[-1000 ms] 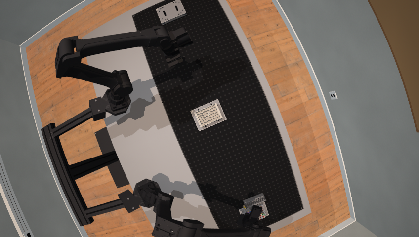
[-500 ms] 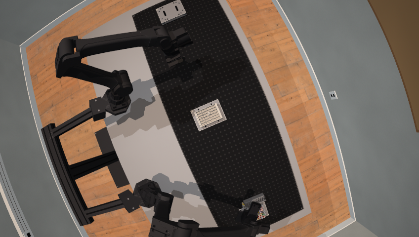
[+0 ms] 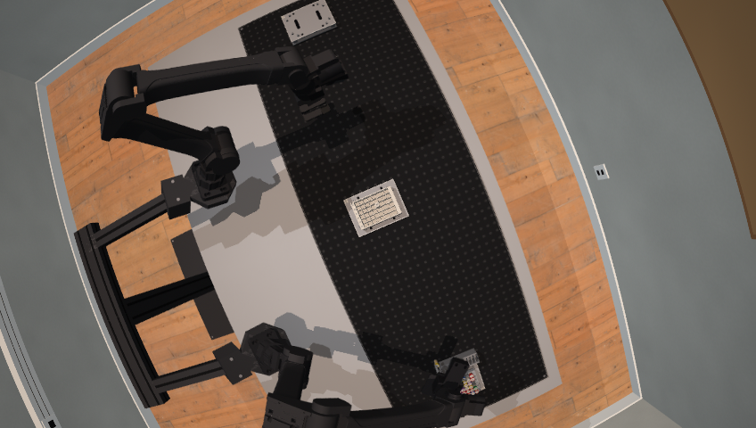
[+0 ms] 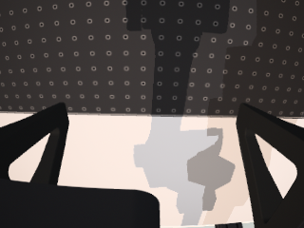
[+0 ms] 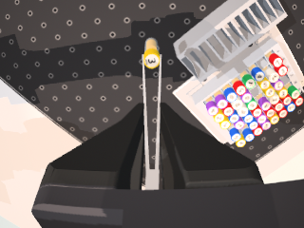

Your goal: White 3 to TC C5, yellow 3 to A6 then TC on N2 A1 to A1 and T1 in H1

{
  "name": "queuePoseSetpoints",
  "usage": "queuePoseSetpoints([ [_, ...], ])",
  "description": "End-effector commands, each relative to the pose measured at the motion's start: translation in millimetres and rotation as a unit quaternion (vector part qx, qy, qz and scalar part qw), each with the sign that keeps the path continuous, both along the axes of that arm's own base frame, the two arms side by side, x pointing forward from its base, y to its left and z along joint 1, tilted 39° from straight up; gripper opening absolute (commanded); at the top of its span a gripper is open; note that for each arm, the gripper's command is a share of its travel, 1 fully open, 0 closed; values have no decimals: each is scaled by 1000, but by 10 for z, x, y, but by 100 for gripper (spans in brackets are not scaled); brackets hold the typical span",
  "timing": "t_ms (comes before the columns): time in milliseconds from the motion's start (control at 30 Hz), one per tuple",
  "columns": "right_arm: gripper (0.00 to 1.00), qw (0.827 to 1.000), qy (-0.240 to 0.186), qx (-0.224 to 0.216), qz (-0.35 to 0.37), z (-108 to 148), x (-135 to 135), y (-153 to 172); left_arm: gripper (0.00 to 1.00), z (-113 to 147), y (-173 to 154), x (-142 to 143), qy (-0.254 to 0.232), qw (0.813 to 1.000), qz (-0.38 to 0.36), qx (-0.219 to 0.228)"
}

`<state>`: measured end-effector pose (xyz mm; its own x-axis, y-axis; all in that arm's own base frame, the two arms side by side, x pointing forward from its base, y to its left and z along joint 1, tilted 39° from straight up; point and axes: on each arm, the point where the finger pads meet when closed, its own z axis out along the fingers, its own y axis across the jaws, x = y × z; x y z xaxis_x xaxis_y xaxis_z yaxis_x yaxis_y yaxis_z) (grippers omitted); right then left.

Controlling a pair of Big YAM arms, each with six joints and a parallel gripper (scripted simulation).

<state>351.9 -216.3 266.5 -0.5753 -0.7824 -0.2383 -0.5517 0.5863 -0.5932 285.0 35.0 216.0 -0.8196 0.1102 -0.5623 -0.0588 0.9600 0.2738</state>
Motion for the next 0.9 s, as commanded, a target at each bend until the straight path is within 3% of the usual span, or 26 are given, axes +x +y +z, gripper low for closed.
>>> queuePoseSetpoints([
  [0, 9, 1000, -18, -7, -3, 107, 31, 70, 100, 130, -12, 50, -12, 1000, -7, 2],
  [867, 9, 1000, -20, -5, -3, 59, 137, 382, 100, 130, -12, 50, -12, 1000, -7, 2],
])
